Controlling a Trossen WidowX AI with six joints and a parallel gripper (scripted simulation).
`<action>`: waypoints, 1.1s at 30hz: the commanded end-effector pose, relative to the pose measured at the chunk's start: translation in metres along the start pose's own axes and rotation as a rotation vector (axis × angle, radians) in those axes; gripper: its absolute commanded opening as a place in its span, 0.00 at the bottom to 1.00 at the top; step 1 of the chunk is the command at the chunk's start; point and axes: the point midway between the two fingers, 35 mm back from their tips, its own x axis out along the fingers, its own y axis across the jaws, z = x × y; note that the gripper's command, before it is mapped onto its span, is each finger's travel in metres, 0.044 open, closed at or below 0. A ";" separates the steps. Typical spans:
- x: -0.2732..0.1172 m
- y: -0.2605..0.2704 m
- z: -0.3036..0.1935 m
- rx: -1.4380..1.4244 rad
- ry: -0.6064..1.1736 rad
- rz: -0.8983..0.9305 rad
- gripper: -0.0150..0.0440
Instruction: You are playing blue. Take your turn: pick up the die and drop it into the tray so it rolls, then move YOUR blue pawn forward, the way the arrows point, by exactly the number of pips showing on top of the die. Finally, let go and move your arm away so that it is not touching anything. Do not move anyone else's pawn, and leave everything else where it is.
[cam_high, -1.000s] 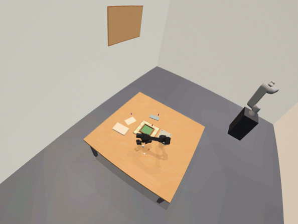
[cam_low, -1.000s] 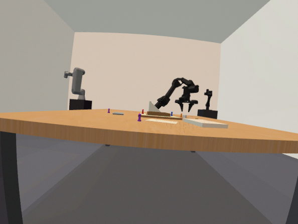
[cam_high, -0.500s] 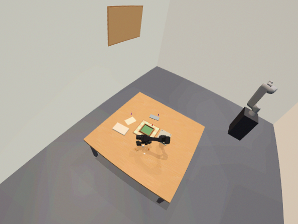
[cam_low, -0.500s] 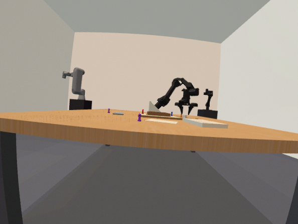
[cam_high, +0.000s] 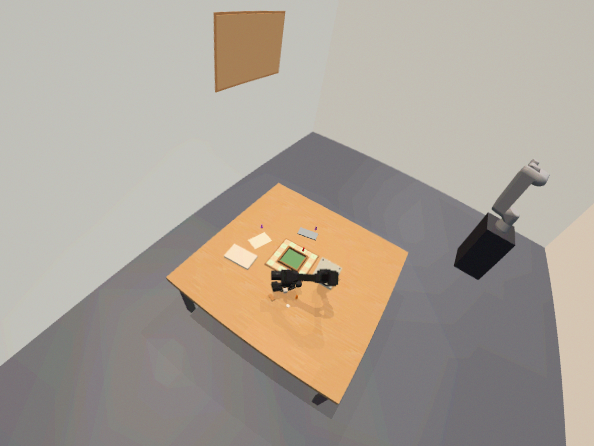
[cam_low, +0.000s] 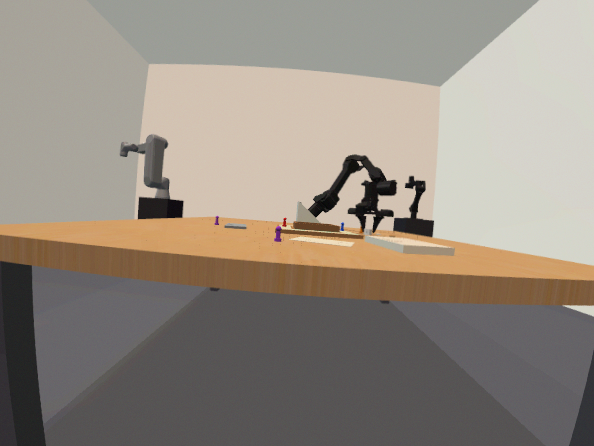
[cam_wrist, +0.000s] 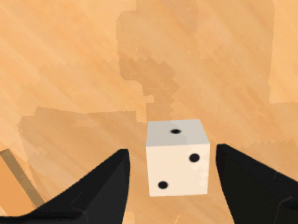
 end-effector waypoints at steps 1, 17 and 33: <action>0.001 -0.001 0.001 0.007 -0.004 -0.004 0.45; -0.034 0.003 0.011 0.004 -0.016 -0.018 0.25; -0.113 0.002 0.013 0.005 -0.010 -0.013 0.25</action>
